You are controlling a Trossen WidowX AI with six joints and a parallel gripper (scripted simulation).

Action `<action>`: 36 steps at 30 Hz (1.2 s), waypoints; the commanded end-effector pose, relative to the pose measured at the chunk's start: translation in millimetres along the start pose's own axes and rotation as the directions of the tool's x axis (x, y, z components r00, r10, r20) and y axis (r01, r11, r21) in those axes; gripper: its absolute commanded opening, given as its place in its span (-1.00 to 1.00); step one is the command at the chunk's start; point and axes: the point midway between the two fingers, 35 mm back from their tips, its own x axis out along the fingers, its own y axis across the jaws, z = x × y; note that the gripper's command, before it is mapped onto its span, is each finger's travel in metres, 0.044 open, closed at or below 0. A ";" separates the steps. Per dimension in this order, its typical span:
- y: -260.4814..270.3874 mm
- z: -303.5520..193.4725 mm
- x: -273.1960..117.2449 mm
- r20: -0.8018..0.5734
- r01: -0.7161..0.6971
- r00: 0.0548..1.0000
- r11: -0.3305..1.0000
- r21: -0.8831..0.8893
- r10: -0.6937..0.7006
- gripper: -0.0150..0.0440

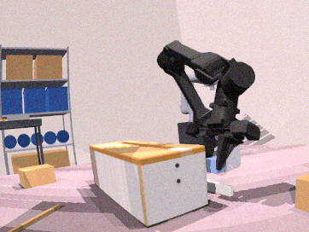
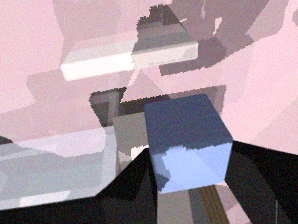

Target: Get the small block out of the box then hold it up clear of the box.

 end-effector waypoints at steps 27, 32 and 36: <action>26.0 -17.4 -101.9 0.009 0.248 0.956 0.789 -0.563 -0.293 -0.49; 26.0 -17.4 -101.9 0.009 0.248 0.956 0.789 -0.563 -0.293 -0.49; 26.0 -17.4 -101.9 0.009 0.248 0.956 0.789 -0.563 -0.293 -0.49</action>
